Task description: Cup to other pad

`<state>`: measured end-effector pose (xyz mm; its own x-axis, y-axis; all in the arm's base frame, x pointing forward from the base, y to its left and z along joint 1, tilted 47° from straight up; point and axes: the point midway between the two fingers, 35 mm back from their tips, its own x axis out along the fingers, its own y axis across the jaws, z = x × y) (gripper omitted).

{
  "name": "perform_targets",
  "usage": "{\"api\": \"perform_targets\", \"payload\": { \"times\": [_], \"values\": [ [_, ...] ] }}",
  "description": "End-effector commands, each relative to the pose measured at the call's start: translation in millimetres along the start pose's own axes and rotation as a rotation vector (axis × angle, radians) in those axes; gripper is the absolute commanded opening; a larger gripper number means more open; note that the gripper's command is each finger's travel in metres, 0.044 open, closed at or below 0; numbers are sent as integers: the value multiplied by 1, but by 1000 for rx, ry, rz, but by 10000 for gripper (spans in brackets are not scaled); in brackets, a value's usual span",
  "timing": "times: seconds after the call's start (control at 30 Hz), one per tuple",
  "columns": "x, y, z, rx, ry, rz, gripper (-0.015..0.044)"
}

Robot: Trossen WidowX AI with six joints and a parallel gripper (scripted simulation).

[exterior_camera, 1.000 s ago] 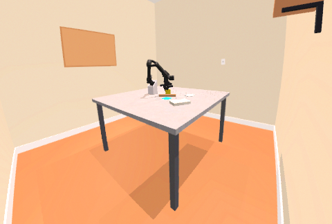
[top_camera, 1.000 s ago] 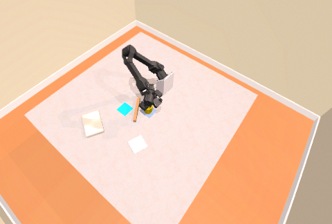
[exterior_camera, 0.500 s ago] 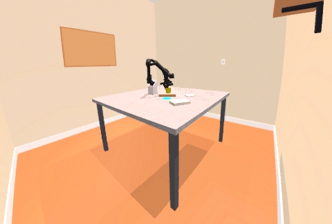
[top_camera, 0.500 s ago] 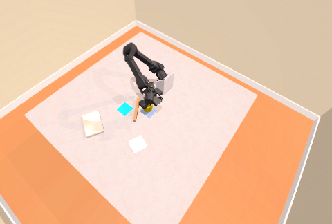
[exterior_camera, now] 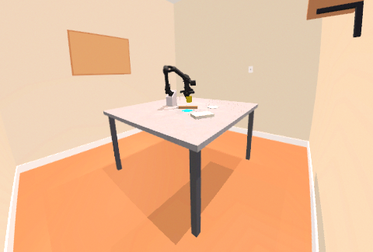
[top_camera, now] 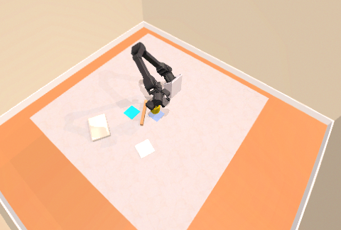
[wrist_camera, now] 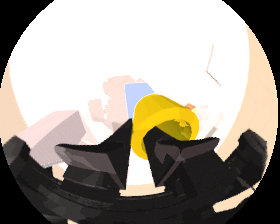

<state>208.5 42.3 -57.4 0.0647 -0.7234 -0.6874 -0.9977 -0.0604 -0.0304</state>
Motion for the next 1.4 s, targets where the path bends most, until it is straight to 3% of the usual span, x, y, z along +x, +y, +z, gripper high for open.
{"api": "perform_targets", "payload": {
  "times": [0.0, 1.37],
  "values": [
    [0, 0, 0, -1, -1, -1, 0],
    [-3, -47, -60, 5, 1, 4, 0]
  ]
}}
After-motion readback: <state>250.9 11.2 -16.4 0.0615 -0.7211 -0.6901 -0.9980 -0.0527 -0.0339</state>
